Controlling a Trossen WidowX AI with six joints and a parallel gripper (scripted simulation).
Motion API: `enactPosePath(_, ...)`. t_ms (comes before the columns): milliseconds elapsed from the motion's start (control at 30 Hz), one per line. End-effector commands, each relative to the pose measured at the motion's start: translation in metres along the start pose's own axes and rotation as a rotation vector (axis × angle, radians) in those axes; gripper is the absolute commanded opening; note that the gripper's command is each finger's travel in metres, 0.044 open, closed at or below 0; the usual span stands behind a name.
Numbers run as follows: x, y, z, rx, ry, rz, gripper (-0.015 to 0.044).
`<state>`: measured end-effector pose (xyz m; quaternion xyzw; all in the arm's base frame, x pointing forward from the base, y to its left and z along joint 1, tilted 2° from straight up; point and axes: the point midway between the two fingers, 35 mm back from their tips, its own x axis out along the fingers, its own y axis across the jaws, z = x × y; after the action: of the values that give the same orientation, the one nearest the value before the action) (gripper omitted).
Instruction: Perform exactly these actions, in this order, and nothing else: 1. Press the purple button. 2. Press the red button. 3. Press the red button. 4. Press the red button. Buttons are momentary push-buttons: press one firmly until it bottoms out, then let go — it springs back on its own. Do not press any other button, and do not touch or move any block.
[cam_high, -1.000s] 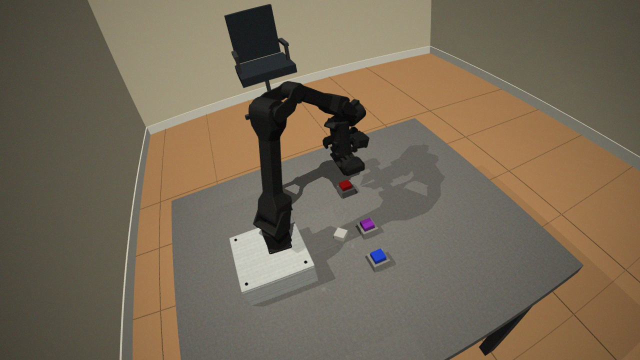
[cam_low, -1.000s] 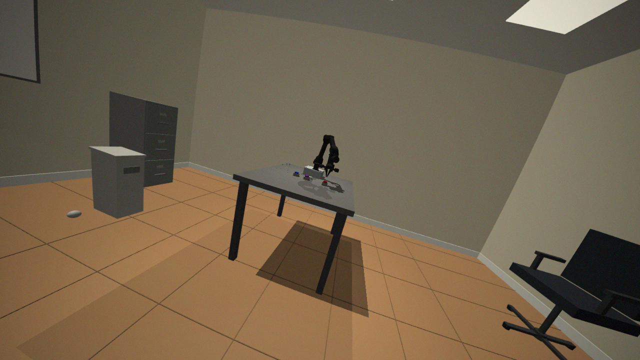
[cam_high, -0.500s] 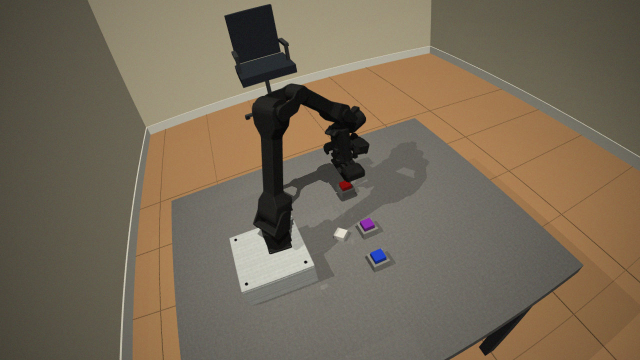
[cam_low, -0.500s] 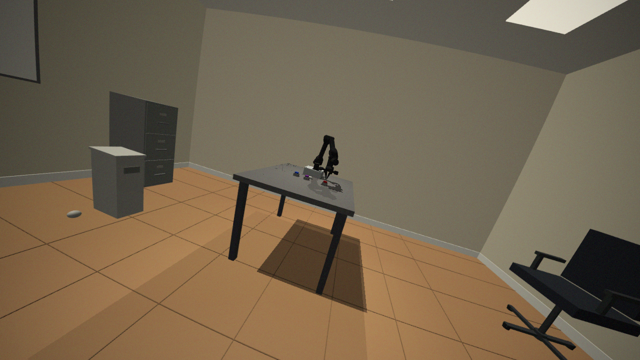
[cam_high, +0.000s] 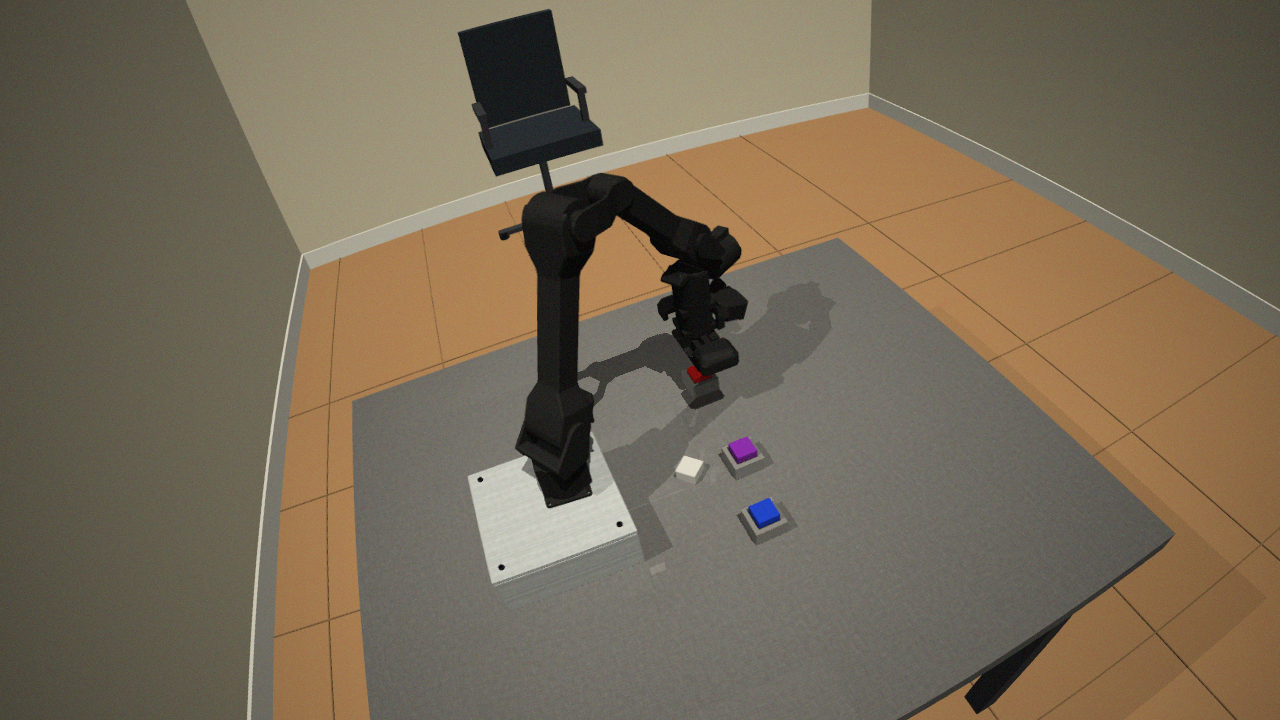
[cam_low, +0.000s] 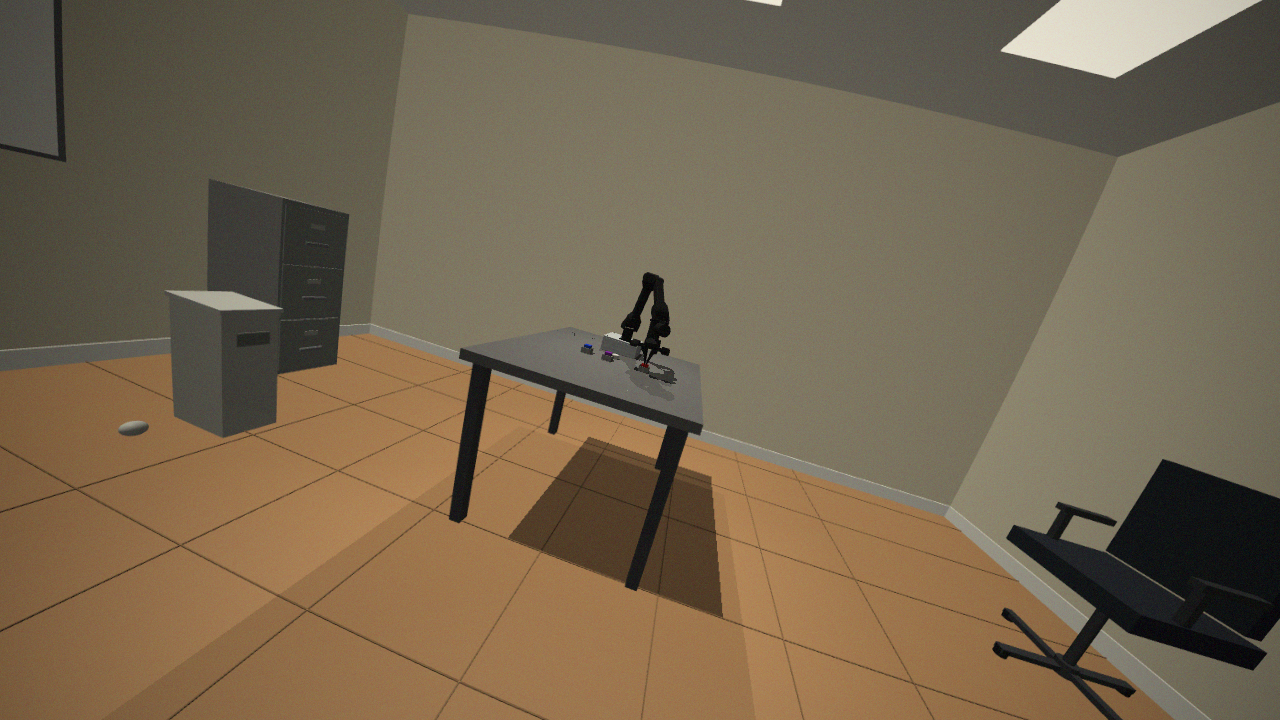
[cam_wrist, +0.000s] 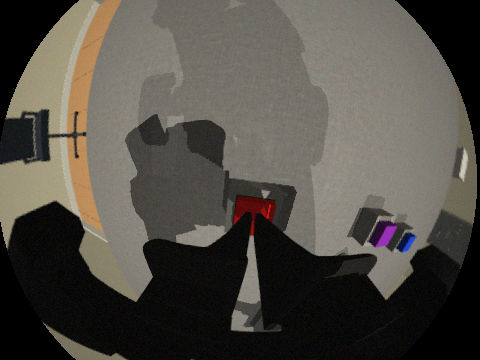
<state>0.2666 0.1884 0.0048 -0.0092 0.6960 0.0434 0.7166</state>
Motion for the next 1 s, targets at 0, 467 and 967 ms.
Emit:
enactPosePath(0,0.005,-0.001,-0.002,0.005,0.011,-0.005,0.002)
enactPosePath(467,0.005,-0.001,-0.002,0.005,0.011,-0.005,0.002)
enactPosePath(967,-0.028,-0.001,-0.002,0.005,0.011,-0.005,0.002)
